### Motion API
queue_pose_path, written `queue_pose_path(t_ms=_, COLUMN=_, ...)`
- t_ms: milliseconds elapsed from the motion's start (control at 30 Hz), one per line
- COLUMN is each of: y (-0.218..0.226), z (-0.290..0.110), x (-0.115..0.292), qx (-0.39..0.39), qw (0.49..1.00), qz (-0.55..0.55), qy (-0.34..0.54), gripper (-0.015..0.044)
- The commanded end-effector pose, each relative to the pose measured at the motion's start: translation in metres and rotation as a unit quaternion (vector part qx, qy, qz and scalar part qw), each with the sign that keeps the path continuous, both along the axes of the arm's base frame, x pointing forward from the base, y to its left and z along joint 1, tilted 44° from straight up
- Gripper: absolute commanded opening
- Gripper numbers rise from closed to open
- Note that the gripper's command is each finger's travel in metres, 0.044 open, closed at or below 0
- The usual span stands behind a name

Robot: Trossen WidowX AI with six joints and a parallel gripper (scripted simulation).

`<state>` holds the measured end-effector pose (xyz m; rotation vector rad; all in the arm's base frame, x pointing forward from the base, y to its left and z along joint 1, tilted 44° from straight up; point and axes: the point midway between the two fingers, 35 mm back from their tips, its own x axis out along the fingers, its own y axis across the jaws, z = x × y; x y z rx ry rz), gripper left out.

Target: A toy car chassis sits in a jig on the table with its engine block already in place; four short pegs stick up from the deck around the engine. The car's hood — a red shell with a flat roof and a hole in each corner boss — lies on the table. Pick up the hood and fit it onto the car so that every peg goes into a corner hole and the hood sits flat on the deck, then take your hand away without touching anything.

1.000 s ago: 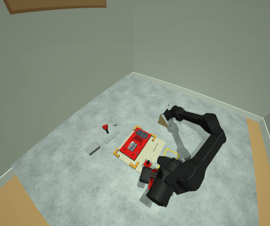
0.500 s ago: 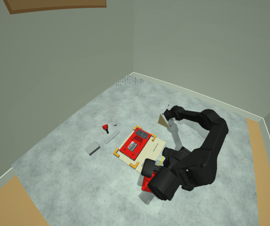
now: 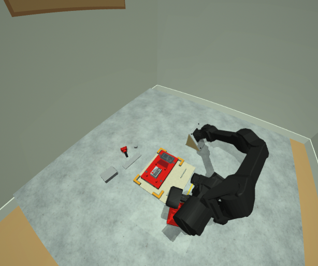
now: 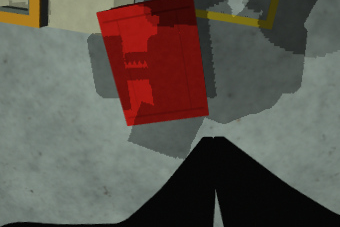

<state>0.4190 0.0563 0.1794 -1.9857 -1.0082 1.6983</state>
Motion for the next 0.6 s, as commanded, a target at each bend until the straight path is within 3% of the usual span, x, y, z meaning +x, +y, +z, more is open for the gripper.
queue_pose_path(t_ms=0, y=0.001, z=0.000, x=0.000, qx=0.000, qw=1.000, qz=0.000, qy=0.001, gripper=0.0000)
queue_pose_path(t_ms=133, y=0.001, z=0.000, x=0.000, qx=0.000, qw=1.000, qz=0.000, qy=0.001, gripper=0.0000)
queue_pose_path(t_ms=367, y=0.001, z=-0.006, x=0.001, qx=-0.005, qw=0.988, qz=0.113, qy=-0.107, gripper=0.0184)
queue_pose_path(t_ms=567, y=0.002, z=-0.012, x=0.003, qx=-0.010, qw=0.947, qz=0.234, qy=-0.221, gripper=0.0341)
